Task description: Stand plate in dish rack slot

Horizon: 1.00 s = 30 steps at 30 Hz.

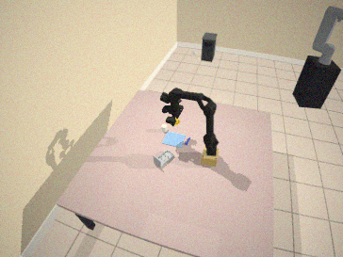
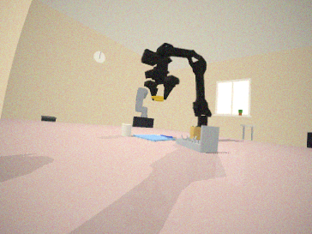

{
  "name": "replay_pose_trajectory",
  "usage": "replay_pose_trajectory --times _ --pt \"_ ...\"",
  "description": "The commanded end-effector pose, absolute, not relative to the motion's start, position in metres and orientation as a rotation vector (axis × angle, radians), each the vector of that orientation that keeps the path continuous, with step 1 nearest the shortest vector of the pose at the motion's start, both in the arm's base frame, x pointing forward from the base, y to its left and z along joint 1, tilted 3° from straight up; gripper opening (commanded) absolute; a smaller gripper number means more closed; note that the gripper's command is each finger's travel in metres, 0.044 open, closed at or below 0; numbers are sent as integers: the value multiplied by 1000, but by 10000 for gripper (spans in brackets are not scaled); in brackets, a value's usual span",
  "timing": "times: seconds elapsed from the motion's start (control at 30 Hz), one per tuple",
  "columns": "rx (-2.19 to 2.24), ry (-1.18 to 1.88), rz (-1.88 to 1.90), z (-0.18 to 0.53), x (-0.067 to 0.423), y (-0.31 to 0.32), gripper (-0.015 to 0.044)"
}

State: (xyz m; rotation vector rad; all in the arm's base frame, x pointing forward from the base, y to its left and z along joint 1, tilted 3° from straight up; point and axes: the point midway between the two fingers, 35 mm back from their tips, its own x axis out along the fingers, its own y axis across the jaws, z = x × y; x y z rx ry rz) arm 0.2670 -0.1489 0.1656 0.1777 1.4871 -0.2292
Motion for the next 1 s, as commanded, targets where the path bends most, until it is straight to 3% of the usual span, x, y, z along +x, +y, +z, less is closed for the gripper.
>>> replay_pose_trajectory --times 0.0,0.3,0.6,0.97 --pt "246 1475 -288 168 270 -113 0" --pt "471 1437 -482 162 261 -27 0" --pt "481 1433 -471 159 264 -26 0" --pt "557 1350 -216 114 307 -25 0"
